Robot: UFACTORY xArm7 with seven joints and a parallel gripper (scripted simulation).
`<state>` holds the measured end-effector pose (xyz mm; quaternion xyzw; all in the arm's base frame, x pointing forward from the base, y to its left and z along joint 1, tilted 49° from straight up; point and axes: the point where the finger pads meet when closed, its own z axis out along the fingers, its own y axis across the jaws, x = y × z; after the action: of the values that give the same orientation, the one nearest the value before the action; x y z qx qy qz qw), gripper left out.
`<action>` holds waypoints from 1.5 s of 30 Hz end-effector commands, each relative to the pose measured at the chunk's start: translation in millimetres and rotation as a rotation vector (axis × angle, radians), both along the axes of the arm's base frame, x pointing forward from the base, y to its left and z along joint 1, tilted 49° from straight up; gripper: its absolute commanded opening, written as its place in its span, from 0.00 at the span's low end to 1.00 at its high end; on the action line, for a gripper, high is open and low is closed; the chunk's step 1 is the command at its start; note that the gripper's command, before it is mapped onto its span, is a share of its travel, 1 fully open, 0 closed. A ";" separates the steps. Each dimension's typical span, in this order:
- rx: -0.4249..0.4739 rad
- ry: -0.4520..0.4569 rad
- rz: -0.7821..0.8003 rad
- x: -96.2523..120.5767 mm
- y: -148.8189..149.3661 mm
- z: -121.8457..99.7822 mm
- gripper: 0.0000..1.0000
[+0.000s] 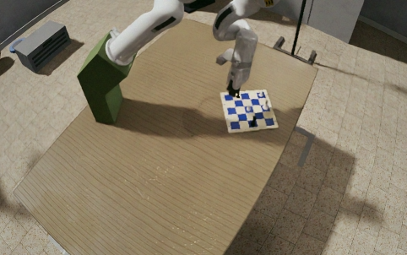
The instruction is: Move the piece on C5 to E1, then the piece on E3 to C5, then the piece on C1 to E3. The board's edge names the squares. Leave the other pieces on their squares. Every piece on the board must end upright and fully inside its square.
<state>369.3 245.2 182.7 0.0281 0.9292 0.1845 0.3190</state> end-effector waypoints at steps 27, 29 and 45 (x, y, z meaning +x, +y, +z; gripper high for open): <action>0.064 -0.080 0.013 59.5 34.4 -60.0 0.00; 0.064 -0.080 0.013 59.5 34.4 -60.0 0.00; 0.064 -0.080 0.013 59.6 34.5 -60.2 0.00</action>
<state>429.1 279.5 122.0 0.0254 0.9099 0.2158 0.3534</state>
